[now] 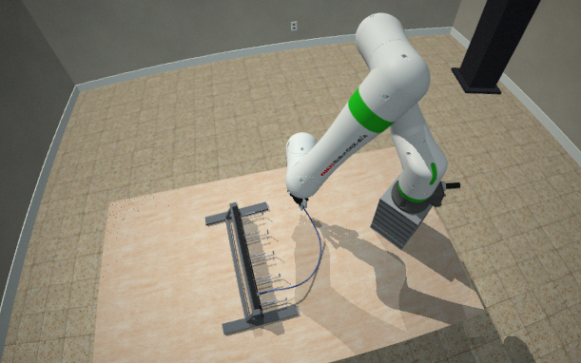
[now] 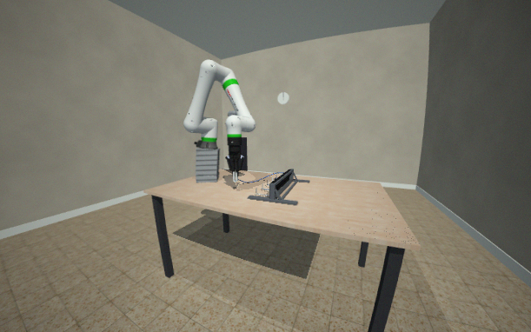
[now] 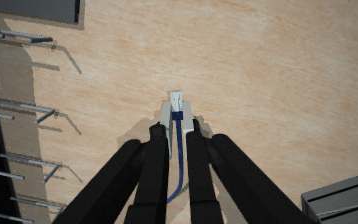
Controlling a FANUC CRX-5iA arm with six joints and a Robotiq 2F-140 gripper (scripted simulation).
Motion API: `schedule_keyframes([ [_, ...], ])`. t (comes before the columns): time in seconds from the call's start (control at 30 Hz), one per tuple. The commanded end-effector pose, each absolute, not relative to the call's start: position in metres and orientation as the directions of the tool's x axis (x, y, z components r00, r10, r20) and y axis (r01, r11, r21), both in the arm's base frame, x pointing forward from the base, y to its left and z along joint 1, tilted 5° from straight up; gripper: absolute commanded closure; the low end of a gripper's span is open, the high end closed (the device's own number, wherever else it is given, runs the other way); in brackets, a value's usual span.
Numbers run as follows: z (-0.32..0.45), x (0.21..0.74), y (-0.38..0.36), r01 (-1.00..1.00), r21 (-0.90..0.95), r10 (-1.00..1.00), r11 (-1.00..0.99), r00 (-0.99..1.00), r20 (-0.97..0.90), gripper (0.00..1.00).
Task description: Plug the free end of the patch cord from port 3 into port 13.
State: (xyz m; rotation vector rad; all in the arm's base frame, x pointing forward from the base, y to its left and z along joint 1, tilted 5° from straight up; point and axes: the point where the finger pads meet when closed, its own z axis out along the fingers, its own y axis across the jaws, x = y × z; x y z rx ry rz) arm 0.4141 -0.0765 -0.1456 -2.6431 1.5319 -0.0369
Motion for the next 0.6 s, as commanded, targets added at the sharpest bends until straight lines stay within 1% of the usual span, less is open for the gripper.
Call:
schedule_keyframes([
  [0.0,-0.140,0.428,-0.058,-0.792,-0.090,-0.794,-0.604,0.608,-0.014,1.00],
  [0.27,-0.128,0.456,-0.020,-0.604,-0.090,-0.607,-0.792,0.795,0.010,1.00],
  [0.33,-0.128,0.456,-0.020,-0.604,-0.090,-0.607,-0.792,0.795,0.010,1.00],
  [0.57,-0.117,0.482,0.014,-0.399,-0.084,-0.402,-0.913,0.915,0.030,1.00],
])
